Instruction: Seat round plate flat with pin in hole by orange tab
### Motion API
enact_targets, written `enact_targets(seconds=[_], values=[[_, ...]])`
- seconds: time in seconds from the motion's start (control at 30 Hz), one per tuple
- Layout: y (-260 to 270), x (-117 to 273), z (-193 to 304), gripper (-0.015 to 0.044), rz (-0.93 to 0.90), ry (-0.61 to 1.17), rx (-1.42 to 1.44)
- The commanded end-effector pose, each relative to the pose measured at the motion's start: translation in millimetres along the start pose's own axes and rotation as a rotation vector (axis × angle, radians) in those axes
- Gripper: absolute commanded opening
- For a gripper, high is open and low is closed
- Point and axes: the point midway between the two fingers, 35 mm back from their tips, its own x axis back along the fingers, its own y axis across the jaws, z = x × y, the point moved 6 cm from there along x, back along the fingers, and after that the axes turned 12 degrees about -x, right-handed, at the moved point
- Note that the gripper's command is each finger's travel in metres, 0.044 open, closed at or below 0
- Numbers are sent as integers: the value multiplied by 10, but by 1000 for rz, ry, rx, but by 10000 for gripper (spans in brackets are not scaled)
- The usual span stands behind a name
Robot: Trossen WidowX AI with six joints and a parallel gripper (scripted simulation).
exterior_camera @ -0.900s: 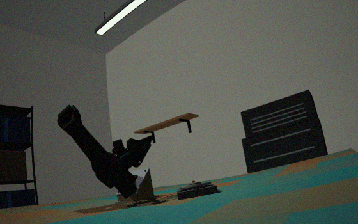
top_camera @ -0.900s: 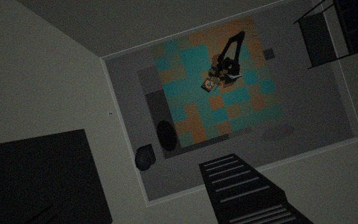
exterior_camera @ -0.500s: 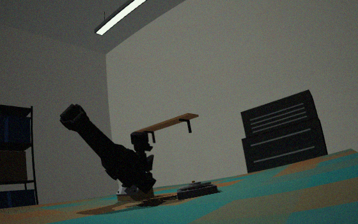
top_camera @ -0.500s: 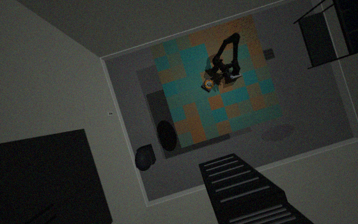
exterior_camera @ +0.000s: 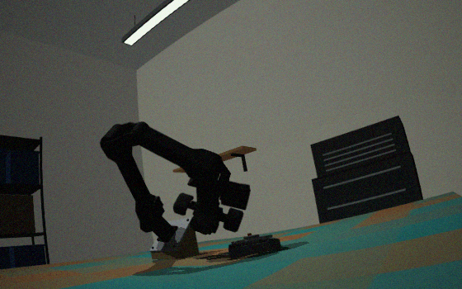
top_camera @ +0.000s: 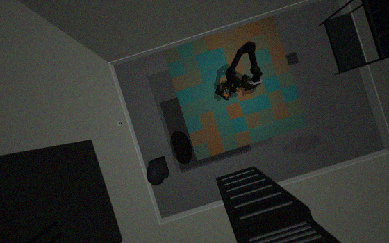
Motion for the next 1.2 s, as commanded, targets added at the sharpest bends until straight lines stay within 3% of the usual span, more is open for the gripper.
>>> enact_targets(seconds=[0.0, 0.33, 1.17], values=[[434, 227, 502, 0, -158, -570, 697], [596, 382, 1107, 0, -136, -1085, 1165], [853, 121, 792, 0, -135, -1087, 1164]])
